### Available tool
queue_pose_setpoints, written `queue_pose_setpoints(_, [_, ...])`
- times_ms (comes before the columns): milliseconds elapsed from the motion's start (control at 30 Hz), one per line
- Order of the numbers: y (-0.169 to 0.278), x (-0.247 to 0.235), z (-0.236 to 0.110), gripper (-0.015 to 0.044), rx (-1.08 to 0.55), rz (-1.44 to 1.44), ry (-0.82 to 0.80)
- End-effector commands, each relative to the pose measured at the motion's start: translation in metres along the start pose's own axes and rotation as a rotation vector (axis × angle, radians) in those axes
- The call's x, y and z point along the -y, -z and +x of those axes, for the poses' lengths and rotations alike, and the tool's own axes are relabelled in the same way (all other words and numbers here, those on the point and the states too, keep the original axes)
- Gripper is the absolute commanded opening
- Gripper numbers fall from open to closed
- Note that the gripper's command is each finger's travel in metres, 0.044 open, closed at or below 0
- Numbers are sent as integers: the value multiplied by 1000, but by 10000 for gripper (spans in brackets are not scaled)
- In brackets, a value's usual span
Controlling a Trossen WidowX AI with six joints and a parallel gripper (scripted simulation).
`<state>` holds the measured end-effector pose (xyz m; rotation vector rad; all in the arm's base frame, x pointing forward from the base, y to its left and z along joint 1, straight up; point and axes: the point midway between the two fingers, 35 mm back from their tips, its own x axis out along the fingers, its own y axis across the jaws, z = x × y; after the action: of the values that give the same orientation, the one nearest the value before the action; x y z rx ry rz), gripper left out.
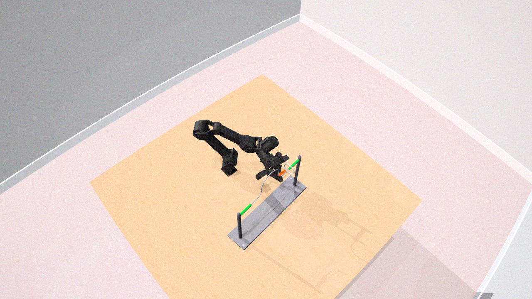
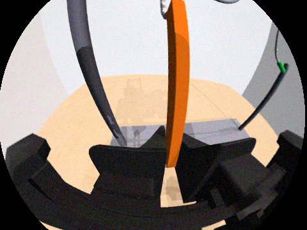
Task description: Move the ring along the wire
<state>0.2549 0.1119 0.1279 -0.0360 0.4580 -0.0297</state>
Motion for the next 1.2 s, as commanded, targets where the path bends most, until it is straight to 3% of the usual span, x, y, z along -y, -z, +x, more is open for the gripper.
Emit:
queue_pose_setpoints(0, [-1,-6,0,-150,0,2,3])
queue_pose_setpoints(1167, [18,-21,7,-150,3,3,4])
